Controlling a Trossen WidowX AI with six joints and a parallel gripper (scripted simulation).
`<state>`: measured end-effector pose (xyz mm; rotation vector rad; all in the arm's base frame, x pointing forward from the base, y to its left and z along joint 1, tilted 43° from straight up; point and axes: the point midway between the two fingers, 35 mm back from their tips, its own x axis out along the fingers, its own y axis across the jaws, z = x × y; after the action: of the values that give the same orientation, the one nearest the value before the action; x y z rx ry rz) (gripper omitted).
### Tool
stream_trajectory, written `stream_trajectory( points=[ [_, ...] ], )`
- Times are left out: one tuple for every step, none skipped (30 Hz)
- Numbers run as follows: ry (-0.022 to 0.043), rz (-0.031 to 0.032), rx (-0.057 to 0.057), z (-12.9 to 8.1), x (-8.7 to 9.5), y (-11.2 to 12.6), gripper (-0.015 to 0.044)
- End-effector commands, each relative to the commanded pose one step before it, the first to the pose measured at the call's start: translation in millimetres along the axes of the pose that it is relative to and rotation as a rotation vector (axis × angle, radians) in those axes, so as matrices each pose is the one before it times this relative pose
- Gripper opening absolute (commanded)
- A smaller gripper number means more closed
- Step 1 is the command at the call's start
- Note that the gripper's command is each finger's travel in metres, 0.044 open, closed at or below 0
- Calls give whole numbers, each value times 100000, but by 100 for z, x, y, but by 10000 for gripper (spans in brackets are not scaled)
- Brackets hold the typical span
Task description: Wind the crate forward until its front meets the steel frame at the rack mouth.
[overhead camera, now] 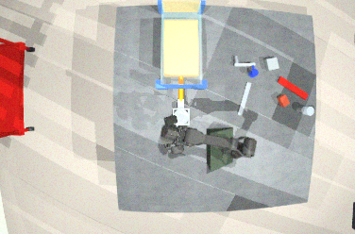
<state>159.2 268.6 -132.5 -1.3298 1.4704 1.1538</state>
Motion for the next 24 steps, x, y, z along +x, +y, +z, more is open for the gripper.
stream_trajectory(
  points=[
    [2610,1668,19,-1173,-146,1073,0],
    [6,5,-1,-69,-30,61,0],
    [9,8,-1,-115,-51,97,0],
    [6,5,-1,-70,-31,59,0],
    [9,8,-1,-117,-52,94,0],
    [6,5,-1,-72,-31,57,0],
    [10,7,-1,-119,-53,90,0],
    [6,5,-1,-73,-32,55,0],
    [10,7,-1,-121,-54,87,0],
    [6,4,0,-74,-33,53,0],
    [10,7,-1,-123,-55,83,0],
    [6,4,0,-76,-33,51,0],
    [10,7,-1,-125,-56,80,0],
    [6,4,0,-77,-34,49,0],
    [10,6,-1,-127,-56,76,0],
    [6,4,0,-78,-34,47,0],
    [11,6,0,-128,-57,72,0],
    [7,4,0,-79,-35,45,0],
    [11,6,0,-130,-58,69,0],
    [7,4,0,-81,-35,43,0],
    [11,6,0,-131,-59,65,0],
    [7,3,0,-82,-36,40,0],
    [11,5,0,-133,-59,61,0],
    [7,3,0,-83,-36,38,0]
  ],
)
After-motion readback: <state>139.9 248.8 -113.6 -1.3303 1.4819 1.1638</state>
